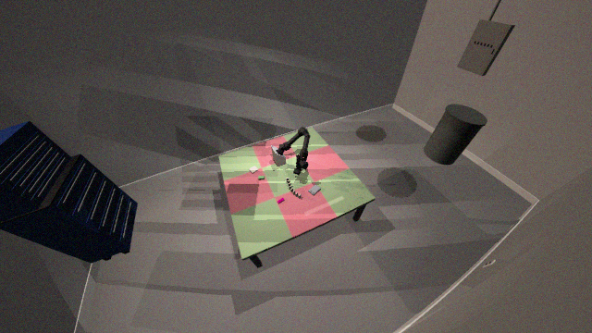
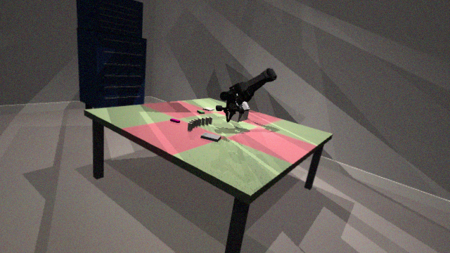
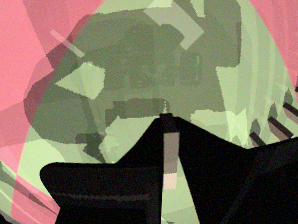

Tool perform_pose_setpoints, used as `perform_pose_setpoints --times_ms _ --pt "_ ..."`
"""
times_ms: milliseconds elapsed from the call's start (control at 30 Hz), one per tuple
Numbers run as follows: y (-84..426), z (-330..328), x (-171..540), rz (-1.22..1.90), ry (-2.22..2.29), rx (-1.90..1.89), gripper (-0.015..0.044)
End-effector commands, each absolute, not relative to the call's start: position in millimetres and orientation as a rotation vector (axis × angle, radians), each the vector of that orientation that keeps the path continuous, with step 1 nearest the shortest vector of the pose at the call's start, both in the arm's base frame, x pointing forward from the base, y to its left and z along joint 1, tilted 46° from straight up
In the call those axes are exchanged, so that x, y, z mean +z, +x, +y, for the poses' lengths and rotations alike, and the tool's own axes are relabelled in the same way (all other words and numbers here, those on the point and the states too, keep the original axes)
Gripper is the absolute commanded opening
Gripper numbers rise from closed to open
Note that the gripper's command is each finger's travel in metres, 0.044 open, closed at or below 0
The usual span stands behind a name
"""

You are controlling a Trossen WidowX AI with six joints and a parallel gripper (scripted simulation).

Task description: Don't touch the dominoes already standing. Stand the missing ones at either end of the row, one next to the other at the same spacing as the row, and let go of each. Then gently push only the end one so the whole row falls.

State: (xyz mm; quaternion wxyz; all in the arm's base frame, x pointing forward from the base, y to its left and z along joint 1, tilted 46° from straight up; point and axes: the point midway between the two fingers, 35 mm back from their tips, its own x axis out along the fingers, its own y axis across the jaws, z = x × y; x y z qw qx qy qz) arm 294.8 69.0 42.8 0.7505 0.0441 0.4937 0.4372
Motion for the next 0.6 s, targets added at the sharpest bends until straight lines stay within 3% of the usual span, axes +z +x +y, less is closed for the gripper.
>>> perform_pose_setpoints --times_ms 0,167,567 --pt "289.9 23.5 95.4 1.059 0.095 0.953 0.0024" --pt "286.5 -0.6 121.4 1.061 0.094 0.952 0.0024" --pt "290.5 17.1 139.8 1.171 0.282 0.822 0.0024"
